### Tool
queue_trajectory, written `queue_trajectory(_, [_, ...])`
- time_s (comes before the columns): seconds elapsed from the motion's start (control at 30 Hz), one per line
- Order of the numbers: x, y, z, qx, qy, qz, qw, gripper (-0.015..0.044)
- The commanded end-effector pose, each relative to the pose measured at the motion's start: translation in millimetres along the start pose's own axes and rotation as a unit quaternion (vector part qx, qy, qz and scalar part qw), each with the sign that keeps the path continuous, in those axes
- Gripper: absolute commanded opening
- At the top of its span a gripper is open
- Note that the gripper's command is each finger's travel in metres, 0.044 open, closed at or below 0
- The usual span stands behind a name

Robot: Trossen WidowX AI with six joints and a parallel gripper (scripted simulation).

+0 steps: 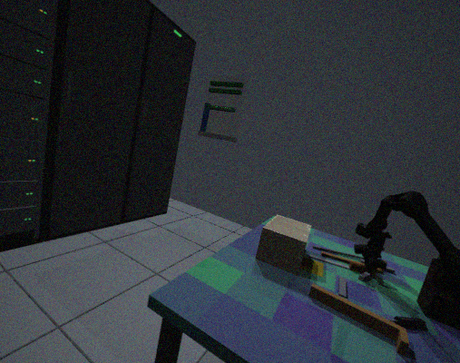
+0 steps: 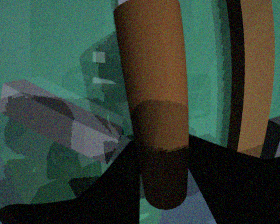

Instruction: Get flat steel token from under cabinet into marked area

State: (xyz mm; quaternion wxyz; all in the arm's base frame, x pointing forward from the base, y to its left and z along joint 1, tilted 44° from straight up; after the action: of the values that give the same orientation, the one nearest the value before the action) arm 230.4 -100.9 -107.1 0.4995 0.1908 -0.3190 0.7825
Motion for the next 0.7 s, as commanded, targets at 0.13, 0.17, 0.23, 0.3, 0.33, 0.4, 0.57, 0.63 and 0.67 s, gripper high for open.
queue_trajectory(0.13, [-4, -15, 0, -0.003, 0.001, 0.002, 1.0, 0.0])
queue_trajectory(0.17, [-5, -17, 0, -0.003, 0.001, 0.002, 1.0, 0.0])
queue_trajectory(0.23, [-5, -20, 0, -0.003, 0.001, 0.002, 1.0, 0.0])
queue_trajectory(0.3, [-6, -23, 0, -0.003, 0.001, 0.002, 1.0, 0.0])
queue_trajectory(0.33, [-7, -25, 0, -0.003, 0.0, 0.002, 1.0, 0.0])
queue_trajectory(0.4, [-7, -28, 0, -0.003, 0.0, 0.002, 1.0, 0.0])
queue_trajectory(0.57, [-9, -35, 0, -0.003, 0.0, 0.002, 1.0, 0.0])
queue_trajectory(0.63, [-10, -38, 0, -0.003, 0.0, 0.002, 1.0, 0.0])
queue_trajectory(0.67, [-10, -40, 0, -0.003, 0.0, 0.002, 1.0, 0.0])
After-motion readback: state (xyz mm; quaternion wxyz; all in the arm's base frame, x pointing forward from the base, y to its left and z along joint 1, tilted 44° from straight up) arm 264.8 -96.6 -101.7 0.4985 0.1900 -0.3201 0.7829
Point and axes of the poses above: the point midway between the two fingers, 35 mm back from their tips, its own z axis back along the fingers, its own x axis across the jaws, y = z × x, the point moved 9 cm from there along z, back along the fingers, and after that the axes turned 14 degrees about z, right-handed, at the moved point
